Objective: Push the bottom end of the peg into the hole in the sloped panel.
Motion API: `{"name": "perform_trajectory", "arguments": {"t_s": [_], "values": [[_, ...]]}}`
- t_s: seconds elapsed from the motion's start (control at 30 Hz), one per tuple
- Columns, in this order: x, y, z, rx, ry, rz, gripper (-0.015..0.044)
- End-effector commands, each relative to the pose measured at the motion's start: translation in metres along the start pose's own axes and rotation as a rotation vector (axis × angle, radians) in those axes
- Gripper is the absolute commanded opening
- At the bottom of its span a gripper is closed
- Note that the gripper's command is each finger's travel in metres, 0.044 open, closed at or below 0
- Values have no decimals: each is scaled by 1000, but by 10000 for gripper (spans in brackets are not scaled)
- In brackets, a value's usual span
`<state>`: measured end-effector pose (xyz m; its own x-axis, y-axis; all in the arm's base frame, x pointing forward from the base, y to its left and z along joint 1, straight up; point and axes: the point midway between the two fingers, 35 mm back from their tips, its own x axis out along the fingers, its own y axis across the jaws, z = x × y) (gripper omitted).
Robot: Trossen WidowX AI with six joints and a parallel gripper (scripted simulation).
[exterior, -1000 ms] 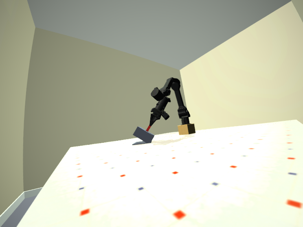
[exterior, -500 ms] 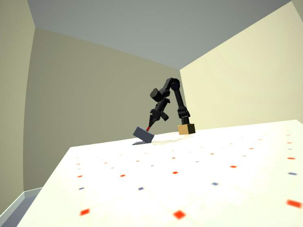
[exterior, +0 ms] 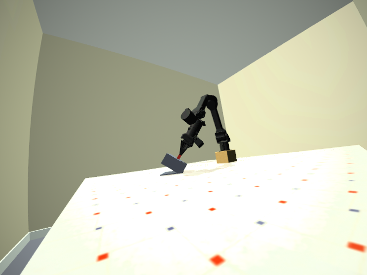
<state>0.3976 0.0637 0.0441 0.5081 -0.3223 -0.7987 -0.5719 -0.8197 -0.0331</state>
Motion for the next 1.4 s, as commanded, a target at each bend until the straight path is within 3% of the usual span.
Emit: {"name": "perform_trajectory", "arguments": {"t_s": [0.0, 0.3, 0.87, 1.37], "values": [[2, -1, 1, -5, -4, -4, 0], [1, 0, 0, 0, 0, 0, 0], [-4, -1, 0, -1, -1, 0, 440], [-35, -3, 1, -6, -9, -1, 440]]}}
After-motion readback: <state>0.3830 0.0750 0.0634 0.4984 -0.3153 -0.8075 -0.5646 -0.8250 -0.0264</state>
